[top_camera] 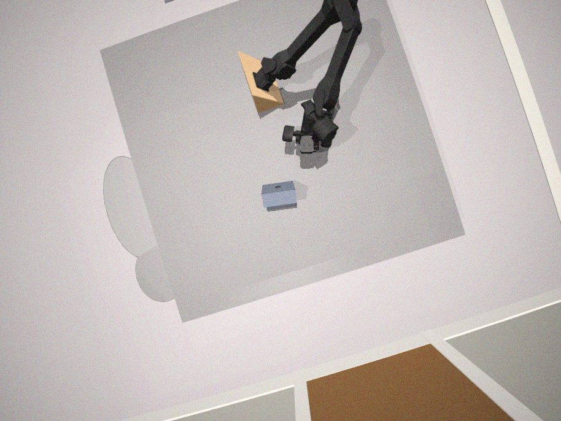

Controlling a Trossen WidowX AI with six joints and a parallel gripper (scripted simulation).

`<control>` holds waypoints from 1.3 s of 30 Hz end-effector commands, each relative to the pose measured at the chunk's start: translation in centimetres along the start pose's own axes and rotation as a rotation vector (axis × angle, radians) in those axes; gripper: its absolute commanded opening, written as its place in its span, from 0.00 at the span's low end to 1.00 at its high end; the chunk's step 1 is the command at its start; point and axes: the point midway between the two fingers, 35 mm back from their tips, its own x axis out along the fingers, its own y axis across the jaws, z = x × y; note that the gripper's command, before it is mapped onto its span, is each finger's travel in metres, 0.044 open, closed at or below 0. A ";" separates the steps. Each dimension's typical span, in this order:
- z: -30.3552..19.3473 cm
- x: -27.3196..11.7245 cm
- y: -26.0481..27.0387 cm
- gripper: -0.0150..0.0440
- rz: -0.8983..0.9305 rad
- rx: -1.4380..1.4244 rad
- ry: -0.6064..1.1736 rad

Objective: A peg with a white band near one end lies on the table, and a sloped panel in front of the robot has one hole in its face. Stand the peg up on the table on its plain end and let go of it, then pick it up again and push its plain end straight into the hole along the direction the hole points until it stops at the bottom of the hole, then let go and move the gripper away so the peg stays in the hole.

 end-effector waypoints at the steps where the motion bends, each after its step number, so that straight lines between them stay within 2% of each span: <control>1: -0.2 -0.2 -0.2 0.34 -0.005 0.005 -0.033; 39: -1.8 -2.2 -0.1 0.34 -0.005 0.008 -0.363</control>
